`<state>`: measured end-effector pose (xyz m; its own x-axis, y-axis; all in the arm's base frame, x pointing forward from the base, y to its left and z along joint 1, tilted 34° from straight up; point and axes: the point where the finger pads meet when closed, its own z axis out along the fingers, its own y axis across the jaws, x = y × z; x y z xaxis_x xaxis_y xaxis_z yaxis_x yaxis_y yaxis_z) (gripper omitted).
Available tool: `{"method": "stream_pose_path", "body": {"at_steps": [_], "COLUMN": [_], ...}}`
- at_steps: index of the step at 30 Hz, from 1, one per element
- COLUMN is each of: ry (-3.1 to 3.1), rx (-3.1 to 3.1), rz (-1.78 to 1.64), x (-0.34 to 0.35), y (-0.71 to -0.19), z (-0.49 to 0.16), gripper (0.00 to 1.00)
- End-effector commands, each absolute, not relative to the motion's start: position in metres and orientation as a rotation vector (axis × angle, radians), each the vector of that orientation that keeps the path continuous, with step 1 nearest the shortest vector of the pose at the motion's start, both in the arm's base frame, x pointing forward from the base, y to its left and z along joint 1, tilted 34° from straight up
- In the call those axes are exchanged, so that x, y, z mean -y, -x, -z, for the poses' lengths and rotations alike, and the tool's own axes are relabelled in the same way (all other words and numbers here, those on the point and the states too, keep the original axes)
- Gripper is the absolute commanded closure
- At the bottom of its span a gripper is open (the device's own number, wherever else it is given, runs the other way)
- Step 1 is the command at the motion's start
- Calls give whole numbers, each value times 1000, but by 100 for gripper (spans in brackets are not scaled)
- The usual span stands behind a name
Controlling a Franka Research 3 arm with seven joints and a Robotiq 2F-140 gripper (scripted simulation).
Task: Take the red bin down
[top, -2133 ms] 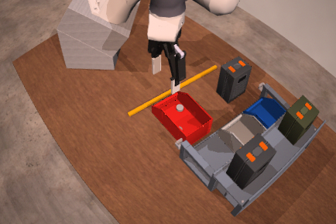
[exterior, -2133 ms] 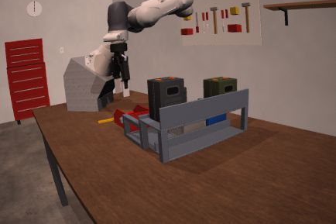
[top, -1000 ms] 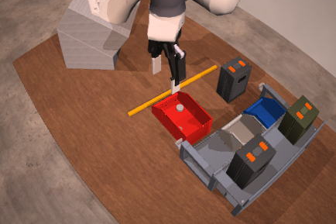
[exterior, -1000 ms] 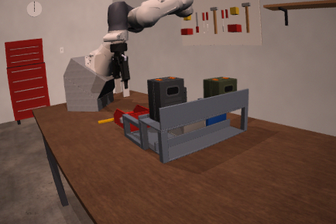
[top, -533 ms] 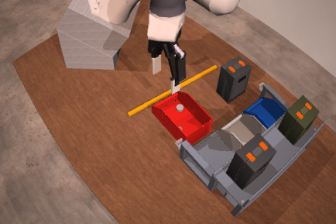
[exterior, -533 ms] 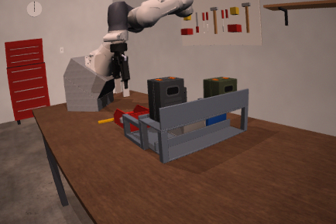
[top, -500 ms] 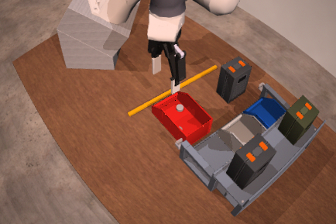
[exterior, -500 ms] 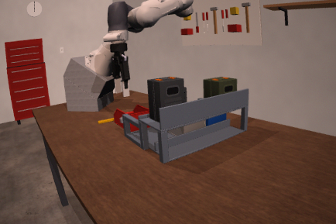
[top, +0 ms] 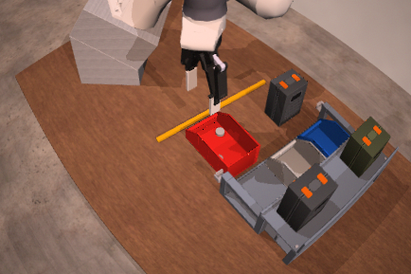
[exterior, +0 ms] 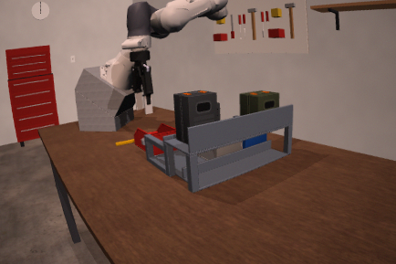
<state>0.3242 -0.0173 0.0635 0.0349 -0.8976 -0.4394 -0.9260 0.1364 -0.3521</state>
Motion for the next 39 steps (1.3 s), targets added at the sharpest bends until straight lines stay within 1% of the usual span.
{"method": "stream_pose_path", "body": {"at_steps": [1,39], "ry": [1742,1744], "rx": [-1854,-1852], "rz": [-29,-43], "x": [17,17], "y": [-322,-323], "z": [-63,-63], "gripper": [43,43]}}
